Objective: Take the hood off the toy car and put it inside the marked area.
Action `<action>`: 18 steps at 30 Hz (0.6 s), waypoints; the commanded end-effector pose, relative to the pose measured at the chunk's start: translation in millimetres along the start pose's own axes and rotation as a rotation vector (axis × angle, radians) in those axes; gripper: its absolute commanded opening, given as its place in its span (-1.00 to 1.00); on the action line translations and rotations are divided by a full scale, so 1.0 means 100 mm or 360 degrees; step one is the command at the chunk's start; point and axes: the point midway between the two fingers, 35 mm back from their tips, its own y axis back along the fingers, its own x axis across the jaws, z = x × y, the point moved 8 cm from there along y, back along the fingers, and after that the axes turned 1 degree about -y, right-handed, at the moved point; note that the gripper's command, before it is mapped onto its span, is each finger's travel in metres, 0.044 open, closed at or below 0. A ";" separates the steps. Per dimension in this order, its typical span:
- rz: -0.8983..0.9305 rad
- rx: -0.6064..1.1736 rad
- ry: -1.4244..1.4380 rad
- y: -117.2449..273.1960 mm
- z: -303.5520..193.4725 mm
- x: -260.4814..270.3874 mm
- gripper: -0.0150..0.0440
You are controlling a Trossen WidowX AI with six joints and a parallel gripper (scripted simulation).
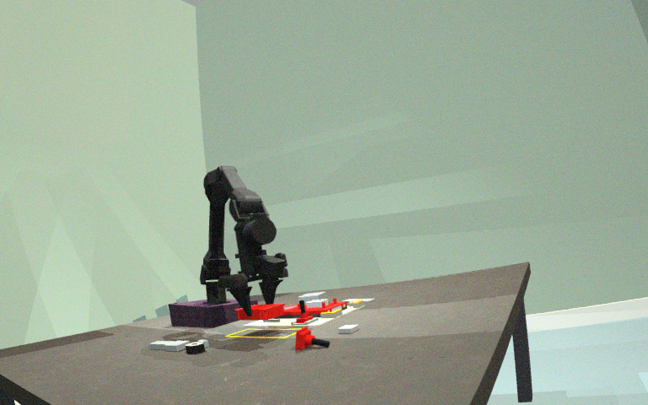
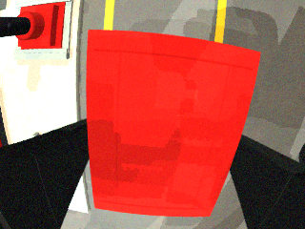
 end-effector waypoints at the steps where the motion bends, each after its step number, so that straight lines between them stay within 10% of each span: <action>1: 0.0007 -0.0002 -0.0005 -0.03 0.00 0.01 -0.49; 18: 0.0007 -0.0002 -0.0005 -0.16 -0.01 0.01 -0.49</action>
